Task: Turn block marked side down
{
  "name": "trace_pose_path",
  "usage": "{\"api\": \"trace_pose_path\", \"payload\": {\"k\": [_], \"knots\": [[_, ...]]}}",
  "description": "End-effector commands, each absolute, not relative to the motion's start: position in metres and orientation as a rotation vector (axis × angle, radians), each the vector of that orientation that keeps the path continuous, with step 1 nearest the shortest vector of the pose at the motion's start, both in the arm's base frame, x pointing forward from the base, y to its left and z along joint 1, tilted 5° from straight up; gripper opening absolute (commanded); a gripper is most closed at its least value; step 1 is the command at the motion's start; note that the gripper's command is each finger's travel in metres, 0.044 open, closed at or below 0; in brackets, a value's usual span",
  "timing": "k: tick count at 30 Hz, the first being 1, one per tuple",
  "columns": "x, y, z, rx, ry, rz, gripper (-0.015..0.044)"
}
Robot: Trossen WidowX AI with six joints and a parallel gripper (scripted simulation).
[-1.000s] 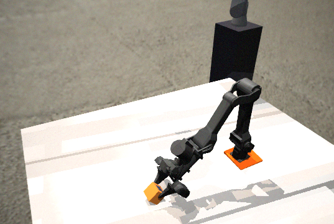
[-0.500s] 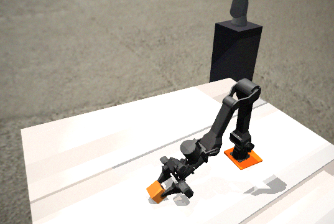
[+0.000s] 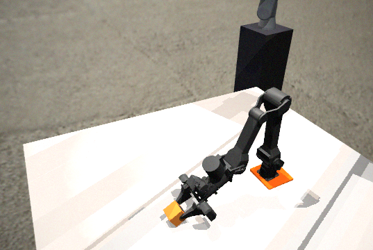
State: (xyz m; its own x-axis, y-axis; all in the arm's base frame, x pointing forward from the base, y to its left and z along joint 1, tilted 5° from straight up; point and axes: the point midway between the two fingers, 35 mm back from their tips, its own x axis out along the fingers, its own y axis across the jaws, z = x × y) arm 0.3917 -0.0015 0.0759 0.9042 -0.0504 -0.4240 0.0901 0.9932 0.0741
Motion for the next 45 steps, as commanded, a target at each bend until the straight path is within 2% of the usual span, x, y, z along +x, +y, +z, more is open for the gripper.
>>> {"api": "trace_pose_path", "payload": {"k": [1,15,45], "knots": [[0.3921,-0.0023,0.0774,0.095,0.428,-0.078,0.0079],[0.3921,-0.0023,0.0774,0.095,0.428,-0.078,0.0440],[0.3921,-0.0023,0.0774,0.095,0.428,-0.078,0.0440]]}}
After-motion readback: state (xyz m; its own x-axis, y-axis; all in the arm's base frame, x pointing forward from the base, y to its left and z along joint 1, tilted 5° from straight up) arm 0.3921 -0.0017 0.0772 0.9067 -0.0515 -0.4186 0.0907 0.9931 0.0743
